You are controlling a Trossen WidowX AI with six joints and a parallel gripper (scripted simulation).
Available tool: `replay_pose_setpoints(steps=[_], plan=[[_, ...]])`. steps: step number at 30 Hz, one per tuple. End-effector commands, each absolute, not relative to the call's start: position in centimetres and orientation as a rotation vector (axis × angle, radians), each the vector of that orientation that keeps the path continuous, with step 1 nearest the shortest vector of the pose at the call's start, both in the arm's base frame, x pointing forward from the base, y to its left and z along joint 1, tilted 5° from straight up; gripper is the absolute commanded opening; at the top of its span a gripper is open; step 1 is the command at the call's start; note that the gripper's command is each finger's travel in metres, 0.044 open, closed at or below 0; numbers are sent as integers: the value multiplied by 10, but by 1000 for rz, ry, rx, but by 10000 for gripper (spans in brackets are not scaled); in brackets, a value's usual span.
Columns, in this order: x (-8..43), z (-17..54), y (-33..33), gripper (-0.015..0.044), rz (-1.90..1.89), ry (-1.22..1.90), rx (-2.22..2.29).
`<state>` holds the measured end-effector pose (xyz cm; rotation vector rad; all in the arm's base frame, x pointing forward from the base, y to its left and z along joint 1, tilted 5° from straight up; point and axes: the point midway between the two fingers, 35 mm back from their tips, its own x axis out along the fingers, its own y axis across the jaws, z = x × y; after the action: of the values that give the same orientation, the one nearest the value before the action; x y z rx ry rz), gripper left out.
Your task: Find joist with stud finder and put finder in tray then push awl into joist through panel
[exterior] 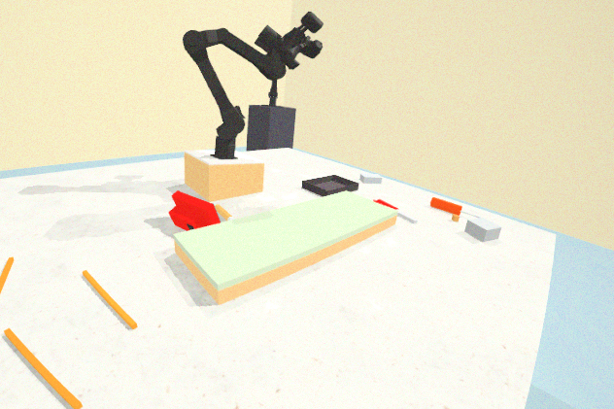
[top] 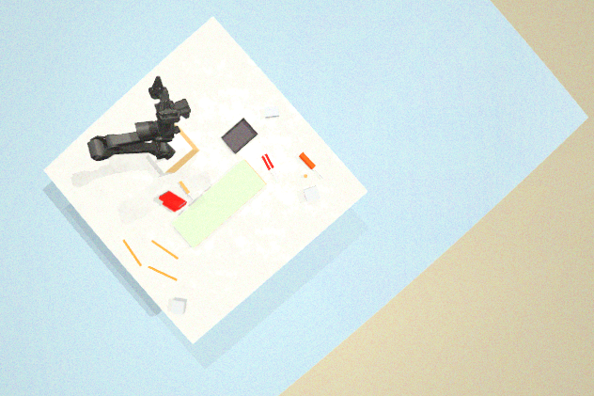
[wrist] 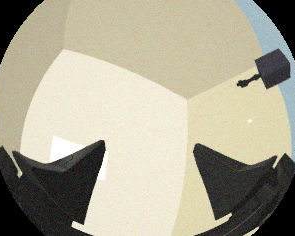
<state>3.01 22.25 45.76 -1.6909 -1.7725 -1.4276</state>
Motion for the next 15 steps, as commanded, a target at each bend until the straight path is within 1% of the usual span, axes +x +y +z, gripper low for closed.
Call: replay_pose_setpoints(steps=[1, 2, 6, 11, 15], plan=[[32, 457, 223, 426, -1419, -1772, -1698], [38, 457, 225, 440, -1395, -1768, -1721], [86, 446, 244, 440, -1216, -1744, -1929], [156, 422, 259, 440, -962, -1661, -2202], [218, 396, 257, 440, -727, -1542, -2413]])
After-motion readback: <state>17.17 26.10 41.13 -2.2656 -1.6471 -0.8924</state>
